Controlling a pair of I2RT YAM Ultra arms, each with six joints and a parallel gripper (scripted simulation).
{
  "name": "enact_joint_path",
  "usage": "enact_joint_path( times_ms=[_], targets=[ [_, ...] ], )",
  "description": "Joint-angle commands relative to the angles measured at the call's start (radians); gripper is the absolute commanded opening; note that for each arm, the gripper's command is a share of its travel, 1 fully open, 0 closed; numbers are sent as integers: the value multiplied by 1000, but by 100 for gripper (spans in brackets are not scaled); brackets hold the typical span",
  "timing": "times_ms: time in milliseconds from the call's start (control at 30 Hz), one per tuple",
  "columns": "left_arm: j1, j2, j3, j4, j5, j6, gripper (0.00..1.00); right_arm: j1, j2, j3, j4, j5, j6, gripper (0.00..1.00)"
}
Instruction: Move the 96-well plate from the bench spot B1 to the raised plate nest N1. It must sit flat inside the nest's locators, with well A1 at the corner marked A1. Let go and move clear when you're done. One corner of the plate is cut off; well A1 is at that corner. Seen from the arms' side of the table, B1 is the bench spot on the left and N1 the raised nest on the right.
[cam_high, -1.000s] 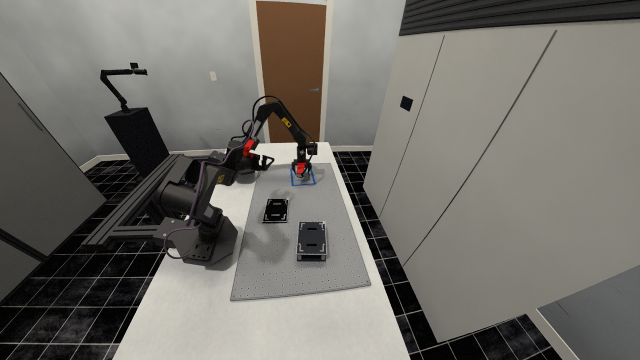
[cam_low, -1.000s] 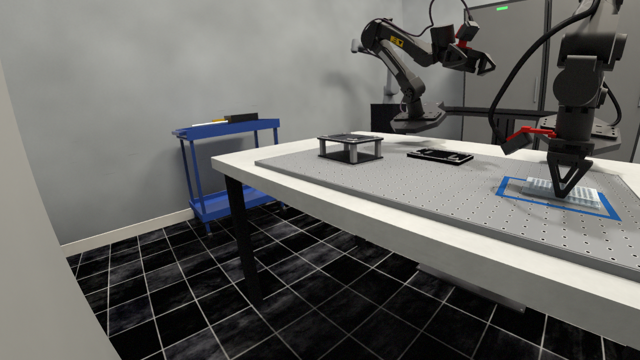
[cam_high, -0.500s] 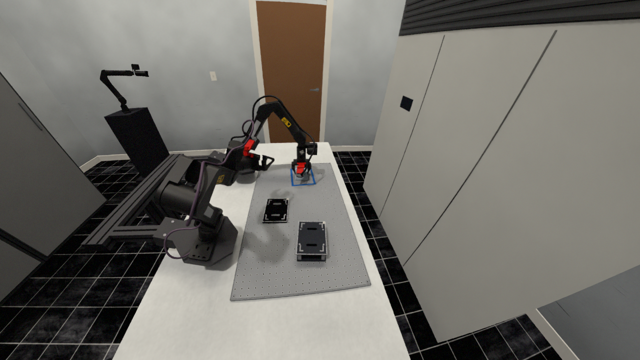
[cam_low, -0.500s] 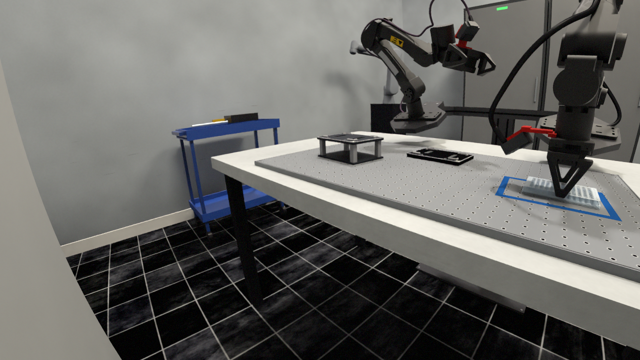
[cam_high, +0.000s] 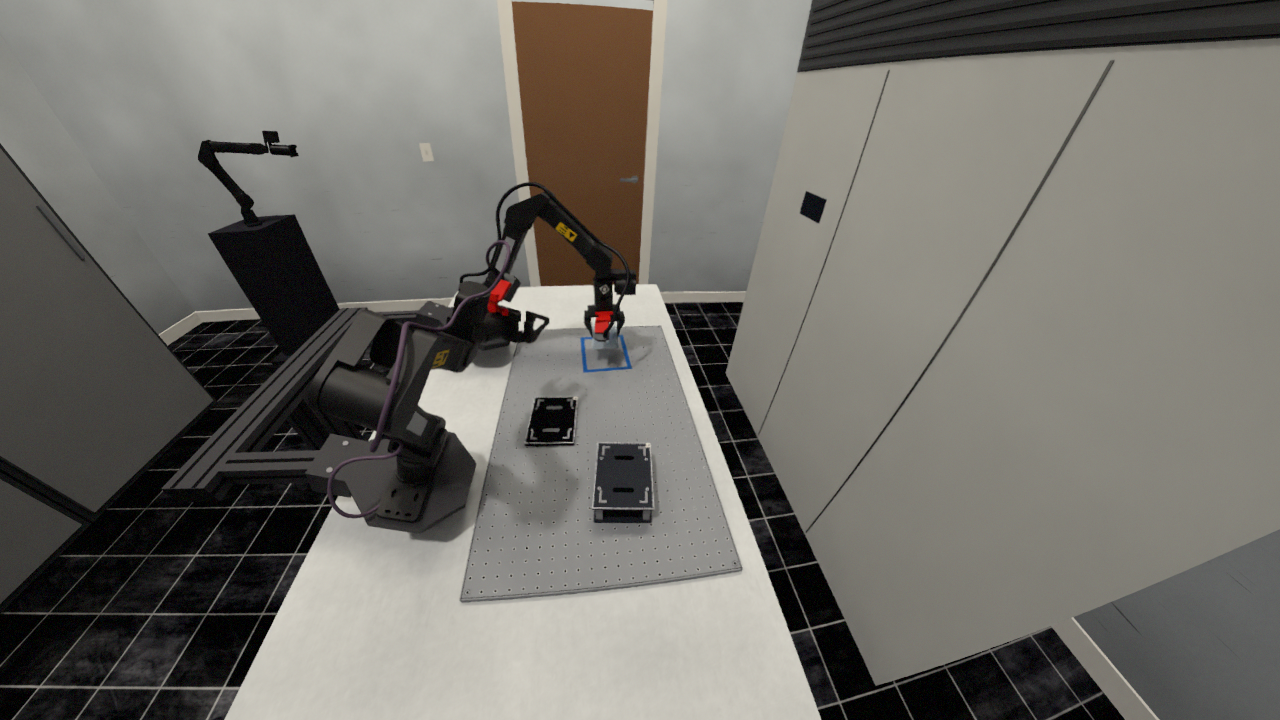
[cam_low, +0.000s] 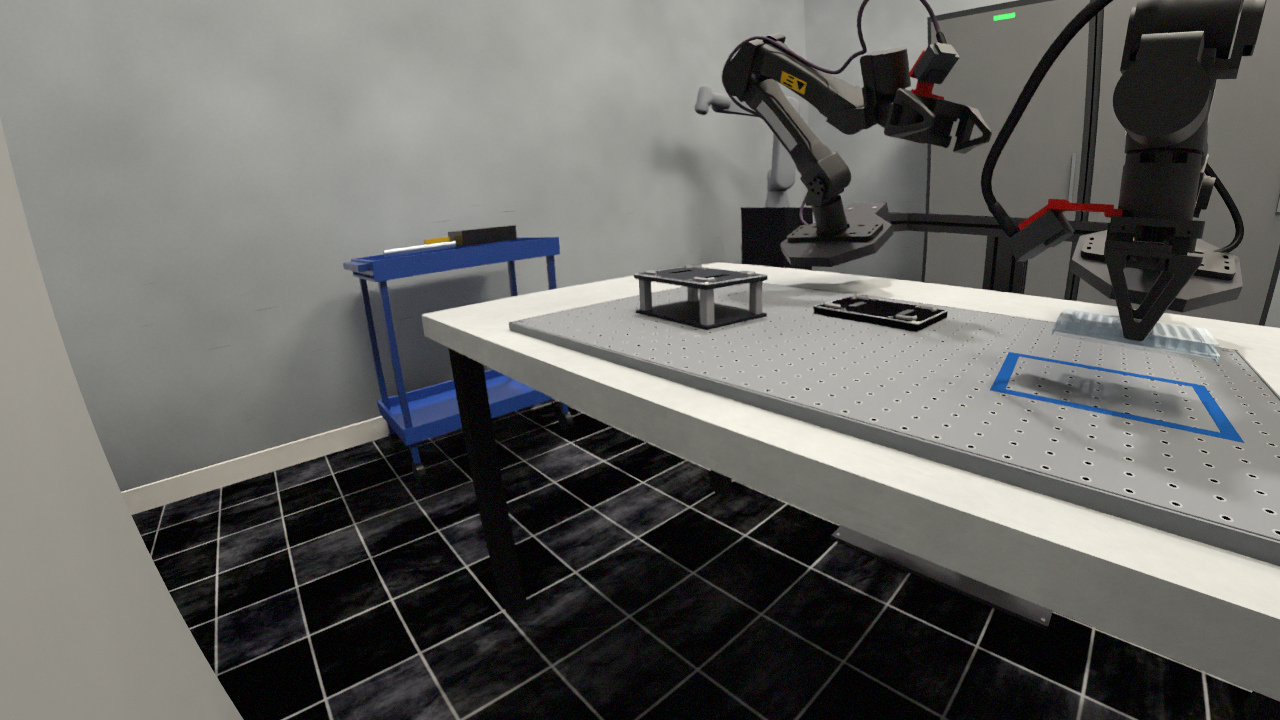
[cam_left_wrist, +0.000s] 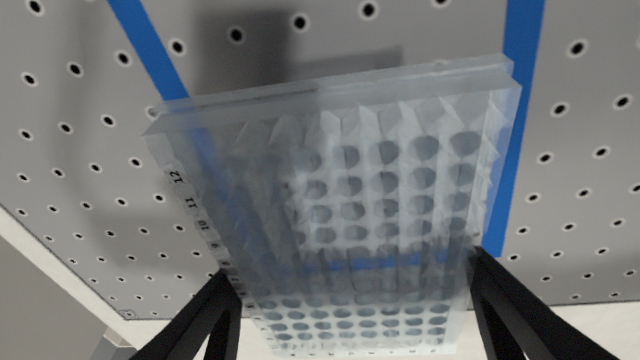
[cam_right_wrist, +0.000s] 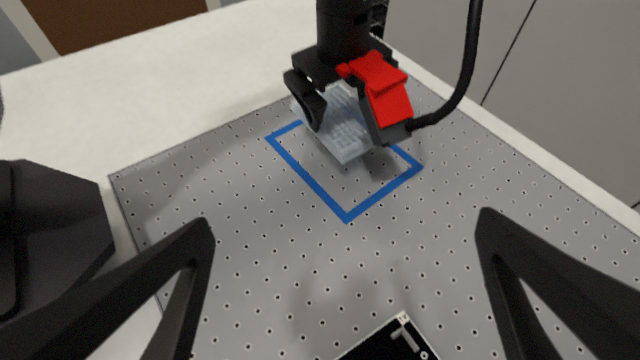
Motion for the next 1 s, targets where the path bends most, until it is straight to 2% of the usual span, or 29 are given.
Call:
enact_joint_path(
  times_ms=[0,67,333,400,500,900,967],
  targets=[
    [-10,-8,18,-37,1,-7,79,-53,-19,23,-55,-55,34,100],
    [-10,-8,18,-37,1,-7,79,-112,-27,30,-97,-87,54,100],
    [-10,-8,18,-38,1,-7,79,-489,-88,88,-306,-245,152,100],
    [-10,-8,18,-38,1,-7,79,-489,-88,88,-306,-245,152,100],
    [-10,-8,18,-38,1,-7,79,-661,-105,123,-393,-312,189,100],
    [-11,-8,17,-22,-13,-22,79,-1216,-168,232,-653,-519,307,100],
    [-11,-8,17,-22,-13,-22,79,-1216,-168,232,-653,-519,307,100]
  ],
)
